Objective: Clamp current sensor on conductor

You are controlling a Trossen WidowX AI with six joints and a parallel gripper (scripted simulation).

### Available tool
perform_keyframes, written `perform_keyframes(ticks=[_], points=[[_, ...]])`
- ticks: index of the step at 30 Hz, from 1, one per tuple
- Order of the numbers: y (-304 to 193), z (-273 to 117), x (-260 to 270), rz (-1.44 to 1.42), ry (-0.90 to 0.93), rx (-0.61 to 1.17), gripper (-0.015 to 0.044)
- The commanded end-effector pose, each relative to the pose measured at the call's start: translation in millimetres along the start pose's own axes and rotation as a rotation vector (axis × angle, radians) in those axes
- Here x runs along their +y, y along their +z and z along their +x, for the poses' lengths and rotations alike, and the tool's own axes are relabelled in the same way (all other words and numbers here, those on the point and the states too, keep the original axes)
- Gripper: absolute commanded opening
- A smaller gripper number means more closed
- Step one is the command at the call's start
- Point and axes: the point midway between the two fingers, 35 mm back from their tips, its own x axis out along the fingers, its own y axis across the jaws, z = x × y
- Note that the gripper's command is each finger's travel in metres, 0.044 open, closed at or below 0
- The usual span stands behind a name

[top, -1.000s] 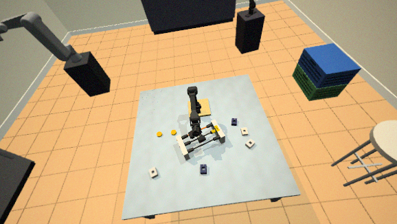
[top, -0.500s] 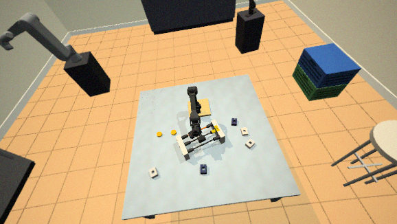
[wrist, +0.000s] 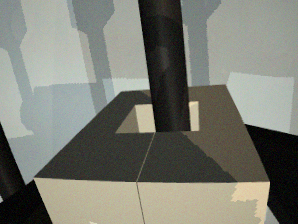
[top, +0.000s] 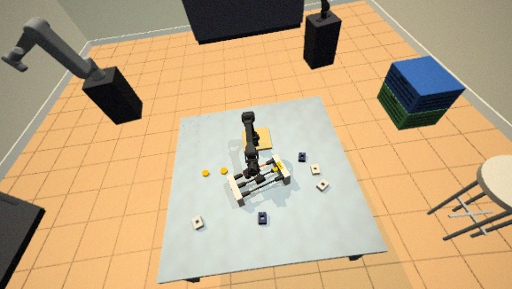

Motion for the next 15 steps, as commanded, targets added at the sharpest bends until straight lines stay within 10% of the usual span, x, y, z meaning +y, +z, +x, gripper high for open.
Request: perform_keyframes(ticks=[1,5,15], points=[[0.0,-2.0,0.5,-0.001,0.007,0.0,0.0112],[0.2,-0.6,0.0,0.001,0.002,-0.001,0.0007],[0.3,-0.8,-1.0,0.001,0.013,-0.001,0.0]])
